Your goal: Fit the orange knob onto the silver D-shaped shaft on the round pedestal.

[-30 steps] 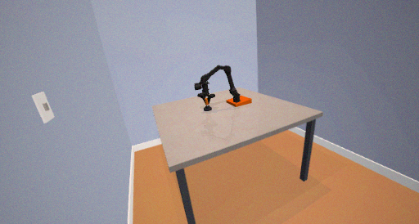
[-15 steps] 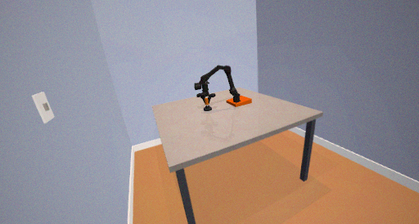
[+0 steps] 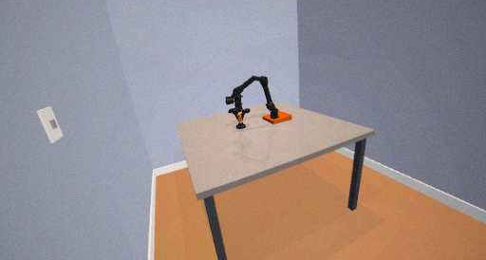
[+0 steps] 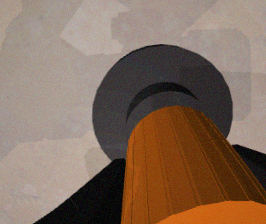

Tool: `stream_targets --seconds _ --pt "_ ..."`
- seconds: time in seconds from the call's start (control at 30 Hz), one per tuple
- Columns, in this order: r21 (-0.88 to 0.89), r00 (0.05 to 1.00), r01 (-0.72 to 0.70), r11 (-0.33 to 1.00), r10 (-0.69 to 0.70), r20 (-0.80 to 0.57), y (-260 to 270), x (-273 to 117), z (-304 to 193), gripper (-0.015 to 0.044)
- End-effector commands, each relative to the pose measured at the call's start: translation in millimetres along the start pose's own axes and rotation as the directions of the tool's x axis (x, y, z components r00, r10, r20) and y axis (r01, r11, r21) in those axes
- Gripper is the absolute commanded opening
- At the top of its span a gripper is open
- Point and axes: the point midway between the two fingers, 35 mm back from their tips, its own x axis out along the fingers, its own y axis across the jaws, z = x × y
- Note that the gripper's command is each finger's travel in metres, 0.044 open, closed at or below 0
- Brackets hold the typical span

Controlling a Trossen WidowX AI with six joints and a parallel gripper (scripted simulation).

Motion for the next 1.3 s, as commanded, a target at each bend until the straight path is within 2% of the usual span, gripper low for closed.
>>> stream_targets --seconds 0.0,0.33,0.57,1.27 --pt "-0.004 1.0 0.001 1.0 -0.001 0.002 -0.2 0.8 0.9 0.0" --pt "-0.013 1.0 0.001 1.0 -0.001 0.003 -1.2 -5.0 0.9 0.0" --pt "-0.212 1.0 0.001 0.977 -0.001 0.002 -1.4 -2.8 0.6 0.0" --pt "-0.212 1.0 0.001 0.977 -0.001 0.002 -0.3 0.3 0.7 0.0"
